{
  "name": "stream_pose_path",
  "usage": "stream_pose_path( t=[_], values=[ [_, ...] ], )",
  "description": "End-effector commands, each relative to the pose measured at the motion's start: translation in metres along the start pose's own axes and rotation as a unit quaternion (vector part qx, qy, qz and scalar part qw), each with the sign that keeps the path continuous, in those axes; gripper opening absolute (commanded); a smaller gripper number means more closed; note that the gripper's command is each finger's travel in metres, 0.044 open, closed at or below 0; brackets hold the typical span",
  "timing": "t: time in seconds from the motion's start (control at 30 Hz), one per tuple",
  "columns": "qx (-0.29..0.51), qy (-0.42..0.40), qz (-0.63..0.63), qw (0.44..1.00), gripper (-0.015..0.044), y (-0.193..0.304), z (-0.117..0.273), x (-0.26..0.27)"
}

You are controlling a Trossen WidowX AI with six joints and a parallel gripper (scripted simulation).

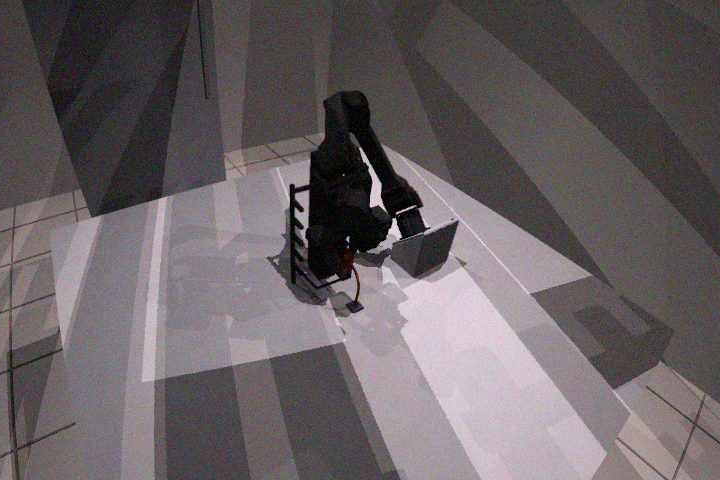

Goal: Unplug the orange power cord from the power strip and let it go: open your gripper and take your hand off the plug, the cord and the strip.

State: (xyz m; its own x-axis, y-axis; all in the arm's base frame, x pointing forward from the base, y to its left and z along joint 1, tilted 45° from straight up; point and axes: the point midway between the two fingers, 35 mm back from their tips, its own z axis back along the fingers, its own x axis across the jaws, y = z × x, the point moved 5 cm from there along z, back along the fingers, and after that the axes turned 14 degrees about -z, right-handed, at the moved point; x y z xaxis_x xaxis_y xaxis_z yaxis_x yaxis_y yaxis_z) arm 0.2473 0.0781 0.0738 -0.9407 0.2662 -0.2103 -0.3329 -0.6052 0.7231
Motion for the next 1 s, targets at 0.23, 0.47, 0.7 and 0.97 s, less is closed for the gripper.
stream_pose_path(
  t=[0.23, 0.47, 0.7, 0.97],
  values=[
    [-0.038, -0.003, -0.002, 0.999, 0.0026, -0.034, 0.012, 0.008],
    [-0.036, -0.002, -0.002, 0.999, 0.021, -0.029, 0.008, 0.007],
    [-0.037, -0.002, -0.002, 0.999, 0.0394, -0.041, 0.012, 0.009],
    [-0.038, -0.002, -0.002, 0.999, 0.044, -0.086, 0.025, 0.021]
  ],
)
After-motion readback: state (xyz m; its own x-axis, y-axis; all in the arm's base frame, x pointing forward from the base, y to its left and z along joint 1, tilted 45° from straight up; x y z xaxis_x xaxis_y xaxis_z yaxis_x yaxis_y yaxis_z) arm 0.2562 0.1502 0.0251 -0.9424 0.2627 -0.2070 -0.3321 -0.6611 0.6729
